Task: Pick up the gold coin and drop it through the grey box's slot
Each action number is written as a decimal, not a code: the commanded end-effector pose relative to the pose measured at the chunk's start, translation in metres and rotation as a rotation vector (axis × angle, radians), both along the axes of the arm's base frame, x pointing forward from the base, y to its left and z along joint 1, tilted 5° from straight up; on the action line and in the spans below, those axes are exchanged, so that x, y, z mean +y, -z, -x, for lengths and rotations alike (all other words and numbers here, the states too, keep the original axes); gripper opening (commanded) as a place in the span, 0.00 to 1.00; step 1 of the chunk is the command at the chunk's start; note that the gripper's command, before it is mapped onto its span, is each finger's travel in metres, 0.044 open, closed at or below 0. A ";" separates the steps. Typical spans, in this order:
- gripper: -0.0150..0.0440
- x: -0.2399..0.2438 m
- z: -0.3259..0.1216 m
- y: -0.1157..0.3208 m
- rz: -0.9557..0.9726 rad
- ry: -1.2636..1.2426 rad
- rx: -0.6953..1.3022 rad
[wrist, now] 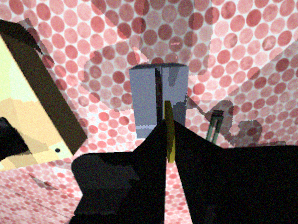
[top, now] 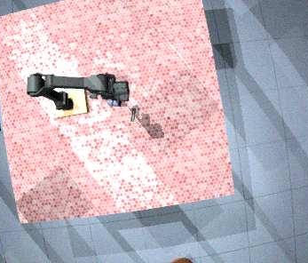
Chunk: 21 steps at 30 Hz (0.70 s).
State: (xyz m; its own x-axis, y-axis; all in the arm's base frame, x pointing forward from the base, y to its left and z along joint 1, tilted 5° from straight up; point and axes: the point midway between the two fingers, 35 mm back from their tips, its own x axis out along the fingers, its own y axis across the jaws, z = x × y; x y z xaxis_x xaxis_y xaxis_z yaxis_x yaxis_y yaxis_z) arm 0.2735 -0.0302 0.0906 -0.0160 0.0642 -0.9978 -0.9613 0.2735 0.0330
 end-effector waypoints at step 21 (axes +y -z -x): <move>0.25 0.005 0.003 0.004 0.000 0.010 0.001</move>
